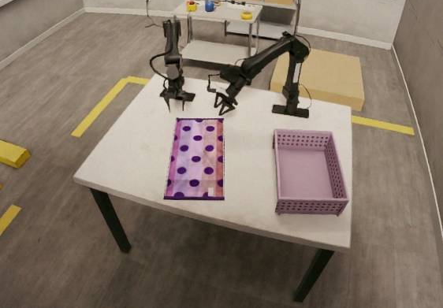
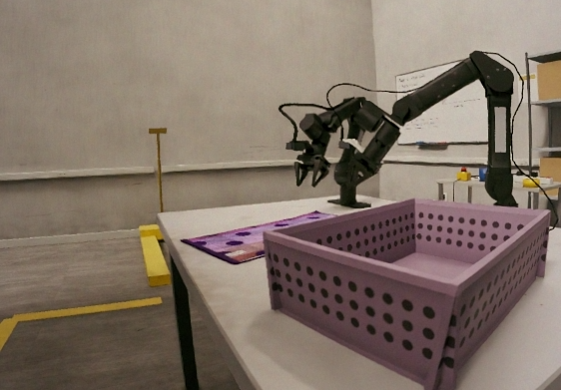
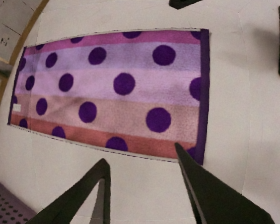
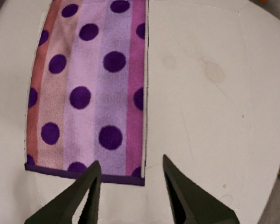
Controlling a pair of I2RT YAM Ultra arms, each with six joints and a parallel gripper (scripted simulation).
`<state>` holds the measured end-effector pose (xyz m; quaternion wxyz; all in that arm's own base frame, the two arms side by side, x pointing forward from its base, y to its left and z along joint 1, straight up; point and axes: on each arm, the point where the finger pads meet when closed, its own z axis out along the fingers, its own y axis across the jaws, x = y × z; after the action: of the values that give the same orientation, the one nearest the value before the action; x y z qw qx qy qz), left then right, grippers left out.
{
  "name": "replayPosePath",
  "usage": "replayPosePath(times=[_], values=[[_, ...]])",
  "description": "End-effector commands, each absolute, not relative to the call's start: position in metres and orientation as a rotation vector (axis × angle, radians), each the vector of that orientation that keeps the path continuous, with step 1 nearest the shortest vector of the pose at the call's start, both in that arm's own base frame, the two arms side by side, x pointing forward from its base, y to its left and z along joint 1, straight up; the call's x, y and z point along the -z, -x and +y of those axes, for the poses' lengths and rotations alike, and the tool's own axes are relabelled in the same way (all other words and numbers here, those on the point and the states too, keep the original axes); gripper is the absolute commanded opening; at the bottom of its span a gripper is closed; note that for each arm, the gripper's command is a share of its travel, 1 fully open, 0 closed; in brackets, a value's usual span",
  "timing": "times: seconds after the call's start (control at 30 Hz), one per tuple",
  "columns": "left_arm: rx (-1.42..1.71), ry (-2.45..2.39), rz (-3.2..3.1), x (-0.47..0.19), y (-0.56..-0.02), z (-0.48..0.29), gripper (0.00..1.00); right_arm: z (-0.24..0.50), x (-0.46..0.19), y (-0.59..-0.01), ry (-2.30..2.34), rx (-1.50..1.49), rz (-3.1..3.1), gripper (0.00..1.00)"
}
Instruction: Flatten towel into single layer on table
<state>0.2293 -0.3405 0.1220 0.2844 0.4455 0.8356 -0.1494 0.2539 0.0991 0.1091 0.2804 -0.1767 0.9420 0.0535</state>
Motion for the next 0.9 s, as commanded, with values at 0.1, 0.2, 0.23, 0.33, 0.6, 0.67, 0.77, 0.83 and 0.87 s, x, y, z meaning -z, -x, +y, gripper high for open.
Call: replayPosePath(times=[0.1, 0.2, 0.23, 0.33, 0.6, 0.67, 0.77, 0.83, 0.87], values=[[0.353, -1.115, 2.310, -0.138, -0.260, -0.329, 0.64, 0.110, -0.142, -0.305, 0.433, -0.138, 2.470, 0.64], [0.350, -1.102, 2.315, -0.140, -0.265, -0.328, 0.64, 0.113, -0.145, -0.310, 0.434, -0.140, 2.470, 0.64], [0.352, -1.102, 2.314, -0.141, -0.265, -0.328, 0.64, 0.113, -0.145, -0.310, 0.434, -0.140, 2.470, 0.64], [0.376, -1.119, 2.287, -0.149, -0.257, -0.333, 0.64, 0.112, -0.156, -0.309, 0.428, -0.146, 2.434, 0.64], [0.370, -1.106, 2.295, -0.148, -0.261, -0.330, 0.64, 0.112, -0.152, -0.309, 0.430, -0.144, 2.447, 0.64], [0.370, -1.106, 2.295, -0.148, -0.261, -0.330, 0.64, 0.112, -0.152, -0.309, 0.430, -0.144, 2.447, 0.64], [0.360, -1.114, 2.300, -0.141, -0.260, -0.328, 0.64, 0.112, -0.152, -0.309, 0.430, -0.144, 2.447, 0.64], [0.360, -1.114, 2.300, -0.141, -0.260, -0.328, 0.64, 0.112, -0.152, -0.309, 0.430, -0.144, 2.447, 0.64], [0.360, -1.114, 2.300, -0.141, -0.260, -0.328, 0.64, 0.112, -0.152, -0.309, 0.430, -0.144, 2.447, 0.64]])
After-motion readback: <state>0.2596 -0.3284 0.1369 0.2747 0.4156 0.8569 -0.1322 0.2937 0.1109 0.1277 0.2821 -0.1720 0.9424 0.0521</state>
